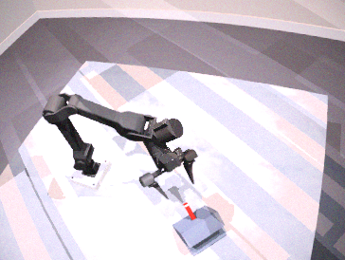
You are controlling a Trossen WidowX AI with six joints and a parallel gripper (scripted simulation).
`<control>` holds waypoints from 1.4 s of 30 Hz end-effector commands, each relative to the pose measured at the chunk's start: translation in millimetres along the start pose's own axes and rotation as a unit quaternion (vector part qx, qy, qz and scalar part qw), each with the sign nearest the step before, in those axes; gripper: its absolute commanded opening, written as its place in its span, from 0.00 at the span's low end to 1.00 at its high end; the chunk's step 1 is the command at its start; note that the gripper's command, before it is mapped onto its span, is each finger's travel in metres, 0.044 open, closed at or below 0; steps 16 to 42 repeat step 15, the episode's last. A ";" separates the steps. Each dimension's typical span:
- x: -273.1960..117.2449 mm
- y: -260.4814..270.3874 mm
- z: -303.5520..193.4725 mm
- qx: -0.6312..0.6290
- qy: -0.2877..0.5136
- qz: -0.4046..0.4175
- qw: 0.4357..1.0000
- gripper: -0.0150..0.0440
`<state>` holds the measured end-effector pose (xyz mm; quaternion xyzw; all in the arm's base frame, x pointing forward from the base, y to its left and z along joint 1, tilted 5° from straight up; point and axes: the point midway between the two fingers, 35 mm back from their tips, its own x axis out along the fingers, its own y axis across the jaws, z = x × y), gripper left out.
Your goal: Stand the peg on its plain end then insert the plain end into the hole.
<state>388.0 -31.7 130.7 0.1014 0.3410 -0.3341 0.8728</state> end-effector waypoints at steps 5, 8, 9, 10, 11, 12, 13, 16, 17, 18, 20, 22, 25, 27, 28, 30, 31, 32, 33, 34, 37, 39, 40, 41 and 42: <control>-14.1 0.2 -0.1 0.001 -0.002 0.000 1.000 1.00; -20.5 0.1 -0.3 0.001 -0.002 0.000 1.000 1.00; -22.3 0.1 -0.4 0.001 -0.002 0.000 1.000 1.00; -23.3 0.1 -0.4 0.001 -0.002 0.000 1.000 1.00; -23.7 0.1 -0.5 0.001 -0.002 0.000 1.000 1.00; -23.7 0.1 -0.5 0.001 -0.002 0.000 1.000 1.00; -23.7 0.1 -0.5 0.001 -0.002 0.000 1.000 1.00; -23.7 0.1 -0.5 0.001 -0.002 0.000 1.000 1.00; -23.7 0.1 -0.5 0.001 -0.002 0.000 1.000 1.00; -23.7 0.1 -0.5 0.001 -0.002 0.000 1.000 1.00; -23.7 0.1 -0.5 0.001 -0.002 0.000 1.000 1.00; -23.7 0.1 -0.5 0.001 -0.002 0.000 1.000 1.00; -23.7 0.1 -0.5 0.001 -0.002 0.000 1.000 1.00; -23.7 0.1 -0.5 0.001 -0.002 0.000 1.000 1.00; -23.7 0.1 -0.5 0.001 -0.002 0.000 1.000 1.00; -23.7 0.1 -0.5 0.001 -0.002 0.000 1.000 1.00; -23.7 0.1 -0.5 0.001 -0.002 0.000 1.000 1.00; -23.7 0.1 -0.5 0.001 -0.002 0.000 1.000 1.00; -23.7 0.1 -0.5 0.001 -0.002 0.000 1.000 1.00; -23.7 0.1 -0.5 0.001 -0.002 0.000 1.000 1.00; -23.7 0.1 -0.5 0.001 -0.002 0.000 1.000 1.00; -23.7 0.1 -0.5 0.001 -0.002 0.000 1.000 1.00; -23.7 0.1 -0.5 0.001 -0.002 0.000 1.000 1.00; -23.7 0.1 -0.5 0.001 -0.002 0.000 1.000 1.00; -23.7 0.1 -0.5 0.001 -0.002 0.000 1.000 1.00</control>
